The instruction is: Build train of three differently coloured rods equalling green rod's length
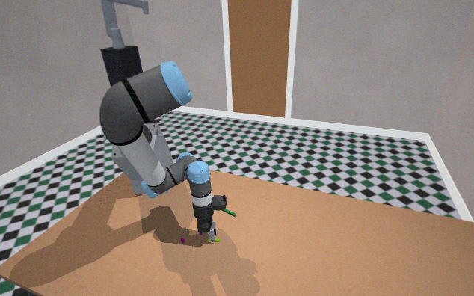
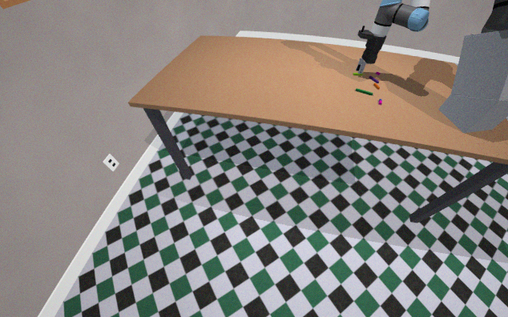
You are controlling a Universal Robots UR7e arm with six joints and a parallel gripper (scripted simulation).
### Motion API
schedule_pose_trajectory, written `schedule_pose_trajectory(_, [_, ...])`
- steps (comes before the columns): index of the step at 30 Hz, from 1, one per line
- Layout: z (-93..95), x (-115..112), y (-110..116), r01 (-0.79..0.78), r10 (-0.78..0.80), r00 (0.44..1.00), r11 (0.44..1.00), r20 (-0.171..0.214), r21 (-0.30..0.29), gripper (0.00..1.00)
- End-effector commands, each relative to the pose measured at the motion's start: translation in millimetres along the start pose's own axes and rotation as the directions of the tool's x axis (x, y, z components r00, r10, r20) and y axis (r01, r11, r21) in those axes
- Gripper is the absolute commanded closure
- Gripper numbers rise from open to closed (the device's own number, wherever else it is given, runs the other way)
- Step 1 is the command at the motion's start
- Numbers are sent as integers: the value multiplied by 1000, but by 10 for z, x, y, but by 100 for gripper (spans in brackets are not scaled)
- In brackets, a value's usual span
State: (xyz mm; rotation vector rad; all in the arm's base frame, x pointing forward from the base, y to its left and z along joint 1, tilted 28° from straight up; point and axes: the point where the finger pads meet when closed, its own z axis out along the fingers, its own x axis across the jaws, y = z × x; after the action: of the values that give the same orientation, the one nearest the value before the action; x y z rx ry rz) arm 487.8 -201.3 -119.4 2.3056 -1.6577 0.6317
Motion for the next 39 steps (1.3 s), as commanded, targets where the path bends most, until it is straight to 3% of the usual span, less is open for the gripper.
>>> schedule_pose_trajectory(1, [-4, 3, -3, 0, 0, 1000, 1000, -1, 1, 46])
schedule_pose_trajectory(39, [49, 3, -4, 0, 0, 1000, 1000, -1, 1, 46])
